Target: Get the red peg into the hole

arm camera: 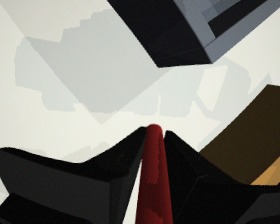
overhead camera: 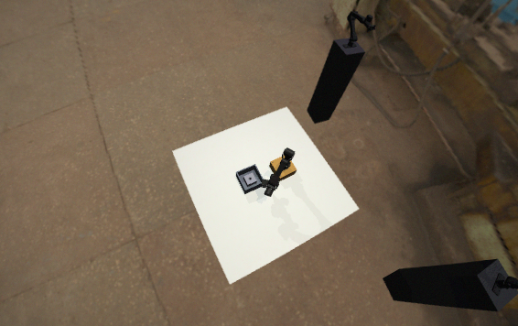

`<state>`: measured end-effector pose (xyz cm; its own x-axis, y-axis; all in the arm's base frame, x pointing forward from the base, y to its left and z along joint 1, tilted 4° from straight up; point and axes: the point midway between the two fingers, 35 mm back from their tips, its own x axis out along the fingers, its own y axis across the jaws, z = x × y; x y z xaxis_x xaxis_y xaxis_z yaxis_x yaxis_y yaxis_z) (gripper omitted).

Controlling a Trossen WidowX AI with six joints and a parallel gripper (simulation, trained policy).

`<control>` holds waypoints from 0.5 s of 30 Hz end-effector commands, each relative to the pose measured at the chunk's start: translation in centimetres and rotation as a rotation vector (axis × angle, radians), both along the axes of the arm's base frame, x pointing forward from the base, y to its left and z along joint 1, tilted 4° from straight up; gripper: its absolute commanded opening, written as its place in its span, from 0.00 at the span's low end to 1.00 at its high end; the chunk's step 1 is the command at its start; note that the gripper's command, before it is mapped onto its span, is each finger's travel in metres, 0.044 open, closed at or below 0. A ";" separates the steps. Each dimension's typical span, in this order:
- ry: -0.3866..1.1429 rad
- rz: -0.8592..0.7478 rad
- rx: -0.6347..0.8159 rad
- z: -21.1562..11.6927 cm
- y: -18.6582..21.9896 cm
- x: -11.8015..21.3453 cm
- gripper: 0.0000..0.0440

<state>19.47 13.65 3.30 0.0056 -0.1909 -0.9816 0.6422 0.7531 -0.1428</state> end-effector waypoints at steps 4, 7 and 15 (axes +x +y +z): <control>-0.048 -0.029 -0.005 2.5 -0.5 1.8 0.00; -0.068 -0.056 -0.010 3.6 -0.9 2.8 0.00; -0.114 -0.140 -0.024 5.3 -3.1 5.4 0.00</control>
